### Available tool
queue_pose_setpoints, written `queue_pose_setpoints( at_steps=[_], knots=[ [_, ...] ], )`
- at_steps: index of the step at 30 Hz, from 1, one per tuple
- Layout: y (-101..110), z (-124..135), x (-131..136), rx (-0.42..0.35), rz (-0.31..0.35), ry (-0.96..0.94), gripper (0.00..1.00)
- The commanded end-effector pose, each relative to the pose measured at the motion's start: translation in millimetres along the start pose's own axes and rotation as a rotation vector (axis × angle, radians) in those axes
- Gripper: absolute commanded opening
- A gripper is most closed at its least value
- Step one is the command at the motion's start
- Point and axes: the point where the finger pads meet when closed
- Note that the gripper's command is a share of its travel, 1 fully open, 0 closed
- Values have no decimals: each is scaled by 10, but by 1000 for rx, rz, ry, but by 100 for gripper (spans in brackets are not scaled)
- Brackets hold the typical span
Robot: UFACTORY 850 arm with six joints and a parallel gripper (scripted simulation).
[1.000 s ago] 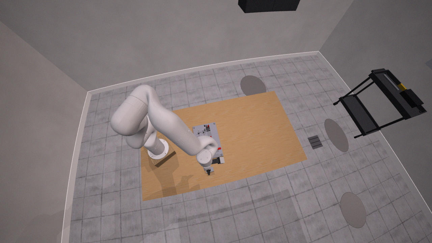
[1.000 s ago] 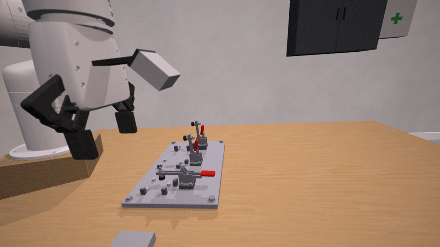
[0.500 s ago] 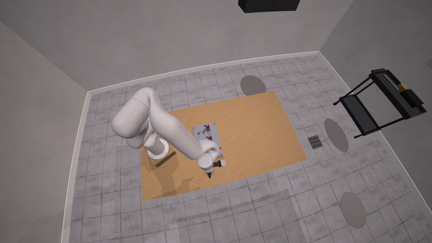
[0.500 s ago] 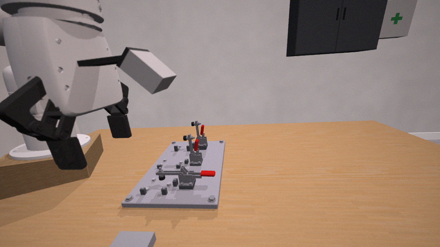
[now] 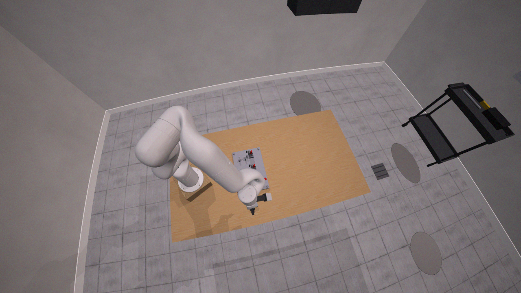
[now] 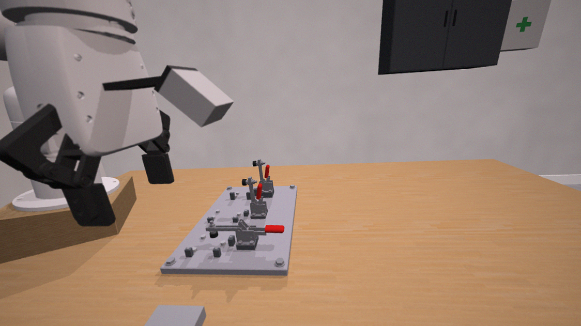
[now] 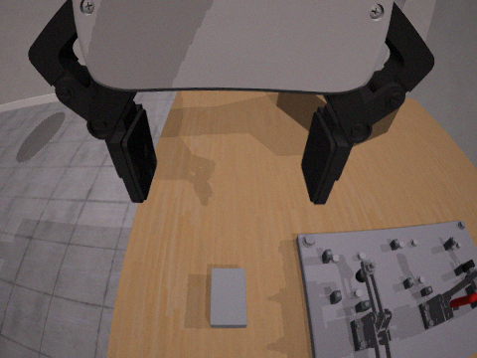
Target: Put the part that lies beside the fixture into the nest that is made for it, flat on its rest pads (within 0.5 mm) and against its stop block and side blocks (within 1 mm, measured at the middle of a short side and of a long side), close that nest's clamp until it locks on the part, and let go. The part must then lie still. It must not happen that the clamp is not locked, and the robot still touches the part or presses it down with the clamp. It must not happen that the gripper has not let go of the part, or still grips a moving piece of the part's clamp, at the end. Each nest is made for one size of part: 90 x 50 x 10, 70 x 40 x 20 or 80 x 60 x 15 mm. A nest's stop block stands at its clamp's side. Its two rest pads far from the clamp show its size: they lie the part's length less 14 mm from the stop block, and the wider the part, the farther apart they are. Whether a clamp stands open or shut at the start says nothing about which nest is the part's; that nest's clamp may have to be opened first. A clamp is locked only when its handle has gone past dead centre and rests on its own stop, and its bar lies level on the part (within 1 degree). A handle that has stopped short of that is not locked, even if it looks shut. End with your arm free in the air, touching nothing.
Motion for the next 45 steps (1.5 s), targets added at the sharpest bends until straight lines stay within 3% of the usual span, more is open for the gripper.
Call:
queue_pose_setpoints(
  at_steps=[1, 8, 23, 36, 45],
  knots=[
    [-57, -6, 4, 1, 1, 0, 100],
    [-248, -7, 4, 1, 1, 0, 100],
    [-1138, -8, 4, 1, 1, 0, 100],
    [-1467, -8, 5, 1, 1, 0, 100],
    [-1565, -9, 5, 1, 1, 0, 100]
  ],
)
Point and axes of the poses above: the point where the finger pads meet when closed, its own y axis back along the fingers, its own x axis across the jaws, z = x × y, and after that the axes turned 4 degrees about -y, right-handed
